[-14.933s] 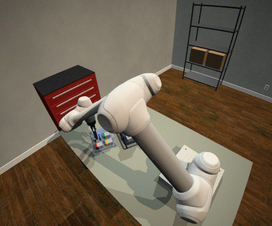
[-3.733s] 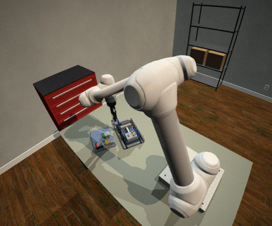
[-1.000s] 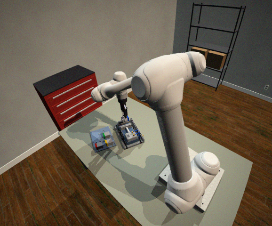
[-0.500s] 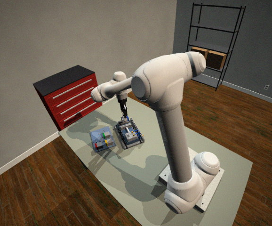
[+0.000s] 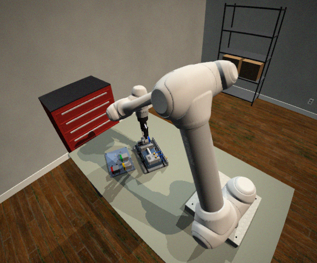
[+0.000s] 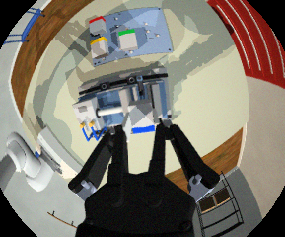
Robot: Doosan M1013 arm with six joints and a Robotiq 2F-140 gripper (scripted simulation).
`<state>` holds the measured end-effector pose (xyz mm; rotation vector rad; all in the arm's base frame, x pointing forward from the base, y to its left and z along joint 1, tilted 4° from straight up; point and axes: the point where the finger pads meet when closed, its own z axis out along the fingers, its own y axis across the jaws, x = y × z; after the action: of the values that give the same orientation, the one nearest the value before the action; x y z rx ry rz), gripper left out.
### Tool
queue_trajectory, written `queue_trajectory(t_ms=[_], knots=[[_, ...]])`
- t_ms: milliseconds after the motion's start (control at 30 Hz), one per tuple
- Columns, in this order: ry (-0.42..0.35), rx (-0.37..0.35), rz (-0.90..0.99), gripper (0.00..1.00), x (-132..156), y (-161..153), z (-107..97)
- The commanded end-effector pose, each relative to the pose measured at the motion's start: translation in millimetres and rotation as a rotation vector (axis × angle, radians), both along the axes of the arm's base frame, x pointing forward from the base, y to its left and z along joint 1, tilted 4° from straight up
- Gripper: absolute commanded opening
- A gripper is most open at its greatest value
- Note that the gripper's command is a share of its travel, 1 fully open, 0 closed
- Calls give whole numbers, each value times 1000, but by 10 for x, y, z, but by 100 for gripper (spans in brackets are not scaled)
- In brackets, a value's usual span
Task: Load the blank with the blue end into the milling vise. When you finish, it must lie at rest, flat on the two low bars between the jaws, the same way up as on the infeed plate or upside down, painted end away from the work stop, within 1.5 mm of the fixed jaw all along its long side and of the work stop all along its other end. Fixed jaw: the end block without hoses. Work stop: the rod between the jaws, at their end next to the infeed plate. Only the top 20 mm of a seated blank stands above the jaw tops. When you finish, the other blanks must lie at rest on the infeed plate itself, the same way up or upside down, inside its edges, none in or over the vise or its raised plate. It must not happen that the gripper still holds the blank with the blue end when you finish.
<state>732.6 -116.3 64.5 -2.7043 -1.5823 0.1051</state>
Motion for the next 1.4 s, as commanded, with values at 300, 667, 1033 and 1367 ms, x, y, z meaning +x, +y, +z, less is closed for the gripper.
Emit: queue_trajectory(t_ms=[300,667,1033,1367], knots=[[0,0,0,0,-5,3,-144],[0,0,0,0,-5,3,-144],[0,0,0,0,-4,3,-129],[0,0,0,0,-4,3,-111]])
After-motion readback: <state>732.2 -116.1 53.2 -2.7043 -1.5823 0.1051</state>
